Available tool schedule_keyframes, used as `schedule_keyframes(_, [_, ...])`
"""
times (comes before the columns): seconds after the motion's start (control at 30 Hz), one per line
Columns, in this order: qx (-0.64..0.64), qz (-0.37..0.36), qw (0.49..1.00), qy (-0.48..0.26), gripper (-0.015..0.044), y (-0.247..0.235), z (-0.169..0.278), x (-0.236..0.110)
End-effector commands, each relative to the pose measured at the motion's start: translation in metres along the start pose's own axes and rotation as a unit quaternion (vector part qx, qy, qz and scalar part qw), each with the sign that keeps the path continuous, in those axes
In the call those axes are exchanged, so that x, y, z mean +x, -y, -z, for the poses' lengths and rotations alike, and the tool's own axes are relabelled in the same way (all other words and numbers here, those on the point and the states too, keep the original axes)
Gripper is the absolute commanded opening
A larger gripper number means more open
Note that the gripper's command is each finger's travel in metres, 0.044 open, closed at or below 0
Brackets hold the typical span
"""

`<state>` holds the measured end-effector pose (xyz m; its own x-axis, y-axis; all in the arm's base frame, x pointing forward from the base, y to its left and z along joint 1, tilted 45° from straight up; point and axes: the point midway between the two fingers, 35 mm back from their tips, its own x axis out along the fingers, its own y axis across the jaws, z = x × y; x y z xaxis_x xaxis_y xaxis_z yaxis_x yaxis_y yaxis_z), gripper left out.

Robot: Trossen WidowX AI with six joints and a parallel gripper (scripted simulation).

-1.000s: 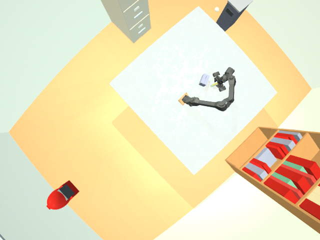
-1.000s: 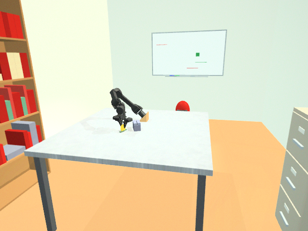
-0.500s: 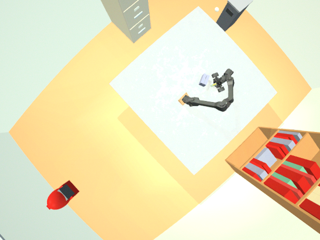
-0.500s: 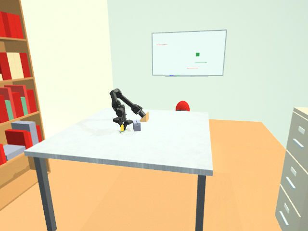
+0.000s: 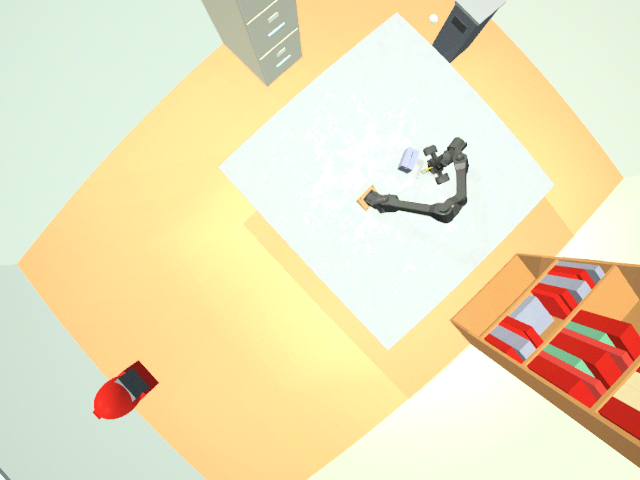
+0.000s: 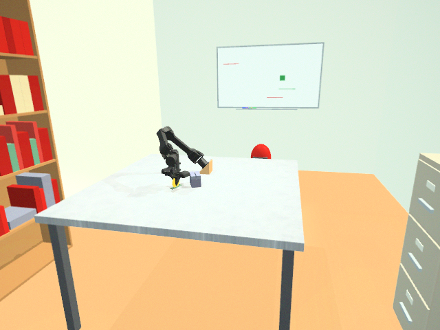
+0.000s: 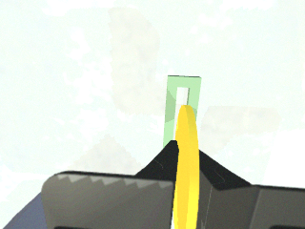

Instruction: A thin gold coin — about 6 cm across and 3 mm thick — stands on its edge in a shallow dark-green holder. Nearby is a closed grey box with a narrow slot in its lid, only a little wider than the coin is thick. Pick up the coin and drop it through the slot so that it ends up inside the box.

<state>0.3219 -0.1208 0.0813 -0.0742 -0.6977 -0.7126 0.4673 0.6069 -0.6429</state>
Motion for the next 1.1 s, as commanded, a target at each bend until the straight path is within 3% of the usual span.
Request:
schedule_keyframes(0.0, [0.001,0.0,1.0,0.002,0.0,-0.001,-0.002,-0.008])
schedule_keyframes(1.07, [0.0,-0.001,1.0,0.001,0.0,-0.001,-0.001,-0.09])
